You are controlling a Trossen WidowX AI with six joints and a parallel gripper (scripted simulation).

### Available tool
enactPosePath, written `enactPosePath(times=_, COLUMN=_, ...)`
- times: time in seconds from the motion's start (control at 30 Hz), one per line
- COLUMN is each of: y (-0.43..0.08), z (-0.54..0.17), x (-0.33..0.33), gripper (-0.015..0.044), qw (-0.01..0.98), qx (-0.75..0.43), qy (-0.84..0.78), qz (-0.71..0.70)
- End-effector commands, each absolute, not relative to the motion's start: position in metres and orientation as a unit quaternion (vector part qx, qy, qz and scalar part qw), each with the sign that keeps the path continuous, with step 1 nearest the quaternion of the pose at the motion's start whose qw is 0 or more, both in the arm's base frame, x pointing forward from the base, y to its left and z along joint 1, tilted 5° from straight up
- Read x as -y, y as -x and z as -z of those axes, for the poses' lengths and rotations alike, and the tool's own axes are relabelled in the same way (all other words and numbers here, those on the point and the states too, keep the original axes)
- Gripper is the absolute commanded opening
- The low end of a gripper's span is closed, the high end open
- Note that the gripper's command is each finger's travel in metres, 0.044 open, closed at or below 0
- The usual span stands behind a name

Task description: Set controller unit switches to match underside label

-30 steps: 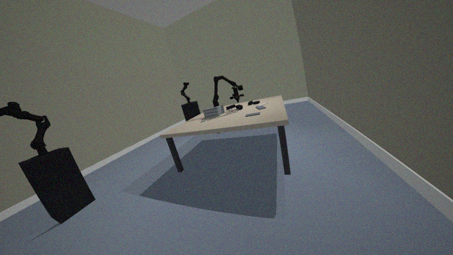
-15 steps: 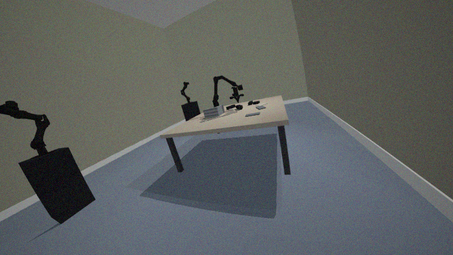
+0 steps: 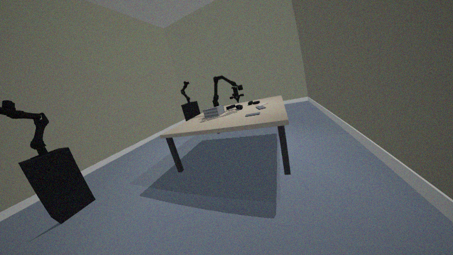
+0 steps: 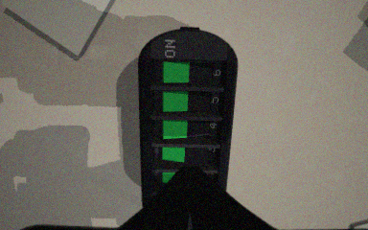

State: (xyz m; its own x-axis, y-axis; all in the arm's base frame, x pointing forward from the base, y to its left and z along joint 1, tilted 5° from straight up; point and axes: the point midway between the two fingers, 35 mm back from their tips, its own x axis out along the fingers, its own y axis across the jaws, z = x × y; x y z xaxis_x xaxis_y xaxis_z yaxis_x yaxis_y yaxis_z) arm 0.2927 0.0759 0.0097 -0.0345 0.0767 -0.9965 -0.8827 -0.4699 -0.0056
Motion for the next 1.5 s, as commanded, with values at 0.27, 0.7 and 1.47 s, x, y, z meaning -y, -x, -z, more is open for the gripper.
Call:
enactPosePath(times=0.27, y=-0.285, z=-0.004, x=-0.07, gripper=0.0, qw=0.391, qx=-0.336, qy=0.589, qz=-0.623)
enactPosePath(times=0.7, y=-0.245, z=0.02, x=-0.052, gripper=0.0, qw=0.44, qx=-0.287, qy=0.615, qz=-0.588)
enactPosePath(times=1.47, y=-0.245, z=0.055, x=-0.054, gripper=0.0, qw=0.44, qx=-0.287, qy=0.615, qz=-0.588)
